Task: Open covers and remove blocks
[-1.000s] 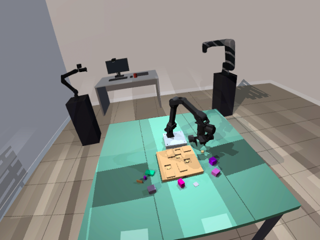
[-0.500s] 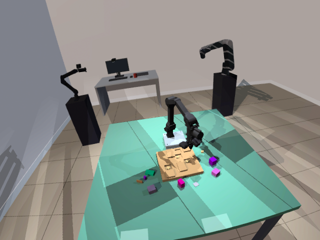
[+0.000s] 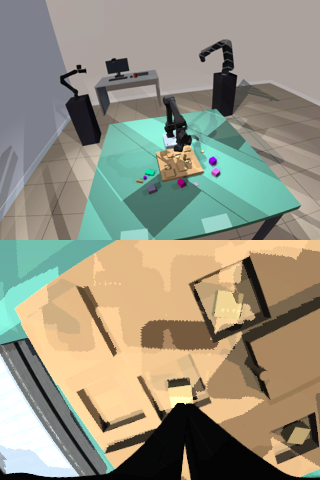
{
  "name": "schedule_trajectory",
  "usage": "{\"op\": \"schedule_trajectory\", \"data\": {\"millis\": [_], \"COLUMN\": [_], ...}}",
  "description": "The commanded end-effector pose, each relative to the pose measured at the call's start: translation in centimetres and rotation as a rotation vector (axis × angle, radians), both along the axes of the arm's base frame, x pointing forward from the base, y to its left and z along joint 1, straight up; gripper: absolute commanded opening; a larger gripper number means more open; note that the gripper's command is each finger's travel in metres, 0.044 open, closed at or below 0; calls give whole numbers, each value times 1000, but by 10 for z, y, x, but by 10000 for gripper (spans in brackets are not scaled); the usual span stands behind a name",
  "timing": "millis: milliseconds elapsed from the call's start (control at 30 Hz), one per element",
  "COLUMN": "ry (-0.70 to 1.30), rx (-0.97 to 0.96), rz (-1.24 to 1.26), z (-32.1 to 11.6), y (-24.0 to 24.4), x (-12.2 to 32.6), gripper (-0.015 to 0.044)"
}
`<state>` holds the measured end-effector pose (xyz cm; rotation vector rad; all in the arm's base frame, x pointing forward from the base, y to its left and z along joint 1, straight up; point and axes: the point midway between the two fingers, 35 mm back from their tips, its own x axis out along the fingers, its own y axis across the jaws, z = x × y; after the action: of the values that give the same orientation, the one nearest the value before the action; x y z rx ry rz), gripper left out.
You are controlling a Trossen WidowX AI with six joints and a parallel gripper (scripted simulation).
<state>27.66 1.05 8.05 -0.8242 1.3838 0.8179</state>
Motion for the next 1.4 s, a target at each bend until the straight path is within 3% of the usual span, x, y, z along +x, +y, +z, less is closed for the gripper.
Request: {"op": "schedule_trajectory", "data": {"millis": [0,333,700,1367], "ry": [-2,-2,-2,-2], "rx": [-13,-13,-13,-13], "rz": [187,194,194,194], "z": [-1,-6,-51,-63], "y": [-21,-22,-22,-22], "x": [-7,-7,-8,-9], "gripper": [0,0,0,0]}}
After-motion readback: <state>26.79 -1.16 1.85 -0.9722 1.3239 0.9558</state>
